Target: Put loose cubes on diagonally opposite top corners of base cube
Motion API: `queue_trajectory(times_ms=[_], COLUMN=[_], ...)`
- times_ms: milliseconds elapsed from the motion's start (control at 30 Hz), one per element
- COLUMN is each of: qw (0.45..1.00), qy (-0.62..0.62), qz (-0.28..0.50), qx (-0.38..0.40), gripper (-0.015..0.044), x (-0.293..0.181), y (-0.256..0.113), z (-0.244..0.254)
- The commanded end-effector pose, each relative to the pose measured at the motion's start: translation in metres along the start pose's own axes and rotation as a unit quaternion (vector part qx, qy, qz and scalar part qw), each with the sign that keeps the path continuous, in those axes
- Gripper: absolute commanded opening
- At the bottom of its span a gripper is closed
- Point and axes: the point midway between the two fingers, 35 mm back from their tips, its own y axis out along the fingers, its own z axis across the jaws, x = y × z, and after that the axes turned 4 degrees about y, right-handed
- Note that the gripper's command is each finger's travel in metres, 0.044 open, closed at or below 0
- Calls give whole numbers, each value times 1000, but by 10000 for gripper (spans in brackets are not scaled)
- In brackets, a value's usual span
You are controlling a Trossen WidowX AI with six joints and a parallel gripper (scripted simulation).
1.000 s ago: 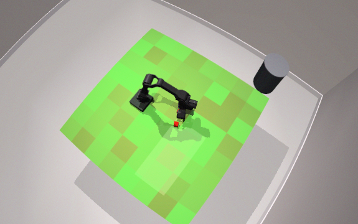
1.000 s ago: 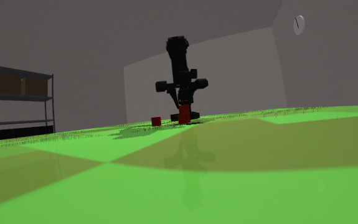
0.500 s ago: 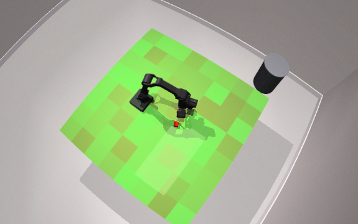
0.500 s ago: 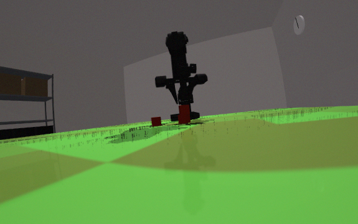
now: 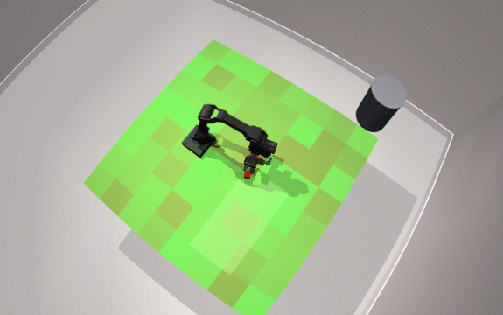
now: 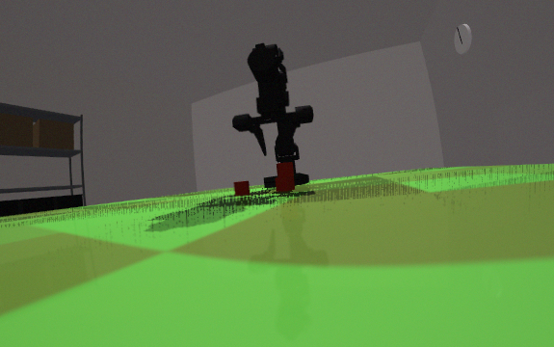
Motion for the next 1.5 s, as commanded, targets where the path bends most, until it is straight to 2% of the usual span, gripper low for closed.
queue_trajectory(times_ms=[0,233,567,933,1167,1467], qw=[991,931,770,767,767,767], qy=[135,365,638,642,642,642], qz=[0,-1,-1,-1,-1,-1], qx=[-1,-2,-3,-3,-3,-3], gripper=[265,265,265,265,265,265], x=[2,3,-2,-2,-2,-2], y=[-8,-21,-38,-37,18,35], z=[-19,-52,-95,-96,-96,-96])
